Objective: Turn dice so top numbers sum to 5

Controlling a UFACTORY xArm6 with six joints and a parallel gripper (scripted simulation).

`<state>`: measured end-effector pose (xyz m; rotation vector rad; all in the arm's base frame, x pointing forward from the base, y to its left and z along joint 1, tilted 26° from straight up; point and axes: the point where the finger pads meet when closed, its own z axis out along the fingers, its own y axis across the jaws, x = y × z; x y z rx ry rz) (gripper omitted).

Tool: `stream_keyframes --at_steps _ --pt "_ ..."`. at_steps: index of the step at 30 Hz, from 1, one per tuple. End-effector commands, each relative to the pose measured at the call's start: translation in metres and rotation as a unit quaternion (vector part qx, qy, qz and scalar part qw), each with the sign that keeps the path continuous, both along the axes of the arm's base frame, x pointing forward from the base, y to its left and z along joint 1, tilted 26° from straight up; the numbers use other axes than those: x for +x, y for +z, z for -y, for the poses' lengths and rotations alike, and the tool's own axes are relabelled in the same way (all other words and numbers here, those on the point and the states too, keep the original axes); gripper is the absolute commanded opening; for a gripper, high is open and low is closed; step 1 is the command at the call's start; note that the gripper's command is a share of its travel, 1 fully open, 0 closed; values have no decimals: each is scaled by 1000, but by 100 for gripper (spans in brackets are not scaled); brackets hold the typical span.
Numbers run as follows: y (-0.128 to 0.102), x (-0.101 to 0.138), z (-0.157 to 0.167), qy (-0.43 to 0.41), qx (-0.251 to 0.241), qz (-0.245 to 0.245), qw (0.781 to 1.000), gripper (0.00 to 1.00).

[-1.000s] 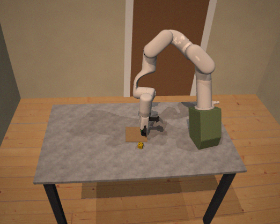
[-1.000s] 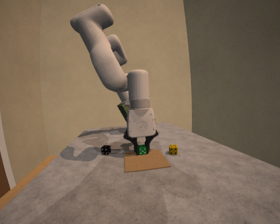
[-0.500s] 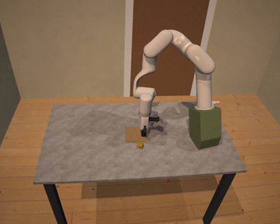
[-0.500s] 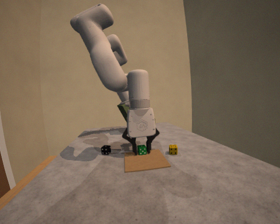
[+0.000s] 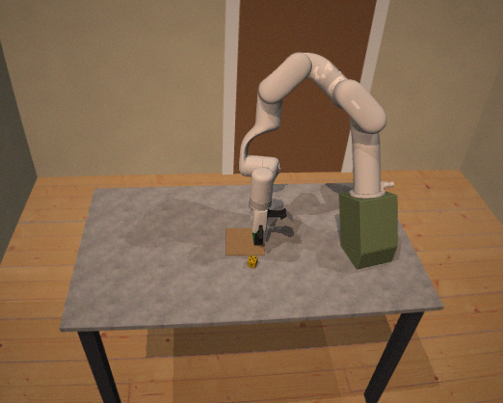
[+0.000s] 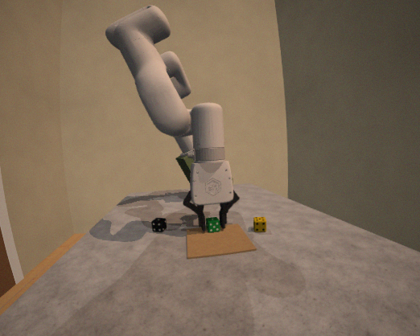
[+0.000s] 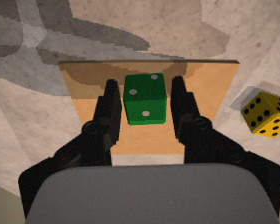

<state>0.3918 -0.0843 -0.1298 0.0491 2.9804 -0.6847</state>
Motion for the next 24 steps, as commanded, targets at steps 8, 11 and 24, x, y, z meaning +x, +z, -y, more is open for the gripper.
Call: stream_keyframes --at_steps 8,11,24 --pt "31 -1 -15 1 0 2 1000 47" --pt "46 -2 -22 1 0 2 1000 47" --pt "78 -5 -38 1 0 2 1000 47"
